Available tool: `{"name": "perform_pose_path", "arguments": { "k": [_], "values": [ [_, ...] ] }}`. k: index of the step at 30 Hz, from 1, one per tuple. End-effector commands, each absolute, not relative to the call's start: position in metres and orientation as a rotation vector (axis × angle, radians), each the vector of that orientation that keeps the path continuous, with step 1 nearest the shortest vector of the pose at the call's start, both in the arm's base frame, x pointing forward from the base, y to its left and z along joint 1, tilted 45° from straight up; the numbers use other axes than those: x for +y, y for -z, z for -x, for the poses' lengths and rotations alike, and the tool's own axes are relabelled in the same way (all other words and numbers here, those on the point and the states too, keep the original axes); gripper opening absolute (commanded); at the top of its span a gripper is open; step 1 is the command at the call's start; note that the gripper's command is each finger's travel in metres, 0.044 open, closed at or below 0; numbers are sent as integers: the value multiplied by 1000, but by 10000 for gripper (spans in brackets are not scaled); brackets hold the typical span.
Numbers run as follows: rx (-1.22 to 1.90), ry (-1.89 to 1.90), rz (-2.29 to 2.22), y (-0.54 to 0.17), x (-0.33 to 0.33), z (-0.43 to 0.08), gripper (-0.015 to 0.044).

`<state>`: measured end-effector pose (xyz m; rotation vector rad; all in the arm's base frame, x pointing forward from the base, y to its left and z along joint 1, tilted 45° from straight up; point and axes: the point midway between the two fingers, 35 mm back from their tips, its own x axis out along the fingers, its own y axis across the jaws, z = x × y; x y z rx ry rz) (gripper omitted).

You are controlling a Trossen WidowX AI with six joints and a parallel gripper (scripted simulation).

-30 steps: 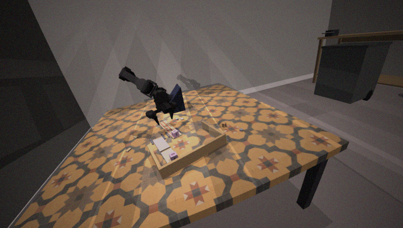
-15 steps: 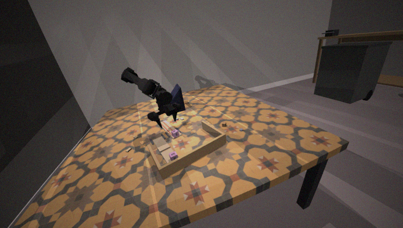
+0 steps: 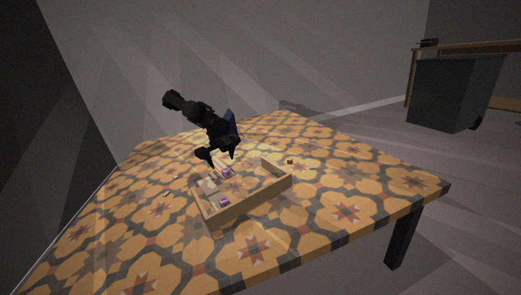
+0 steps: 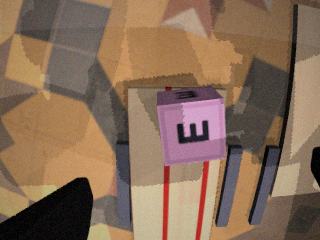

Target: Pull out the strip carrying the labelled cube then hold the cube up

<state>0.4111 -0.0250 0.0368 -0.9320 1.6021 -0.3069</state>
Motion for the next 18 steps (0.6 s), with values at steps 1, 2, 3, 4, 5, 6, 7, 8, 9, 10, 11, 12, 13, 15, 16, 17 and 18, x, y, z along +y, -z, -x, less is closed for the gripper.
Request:
{"name": "perform_pose_path", "arguments": {
  "k": [1, 2, 3, 4, 5, 6, 7, 8, 9, 10, 11, 12, 13, 15, 16, 17, 18],
  "values": [
    [1602, 304, 926, -35, -21, -417, 414],
    [1602, 304, 926, -35, -22, -417, 387],
    [1602, 304, 926, -34, -23, -417, 361],
    [1602, 304, 925, -33, -24, -417, 335],
    [1602, 304, 925, -32, -25, -417, 309],
    [1602, 304, 925, -30, -26, -417, 282],
    [1602, 304, 925, -29, -27, -418, 256],
    [1602, 304, 925, -28, -28, -418, 250],
    [1602, 304, 925, -27, -30, -418, 250],
    [1602, 304, 925, -26, -31, -418, 250],
    [1602, 304, 926, -24, -32, -418, 250],
    [1602, 304, 926, -23, -33, -418, 250],
    [1602, 304, 926, -22, -34, -418, 250],
    [1602, 304, 926, -20, -37, -418, 250],
    [1602, 304, 926, -19, -38, -418, 250],
    [1602, 304, 926, -18, -39, -418, 250],
    [1602, 304, 926, -16, -40, -418, 250]
  ]
}}
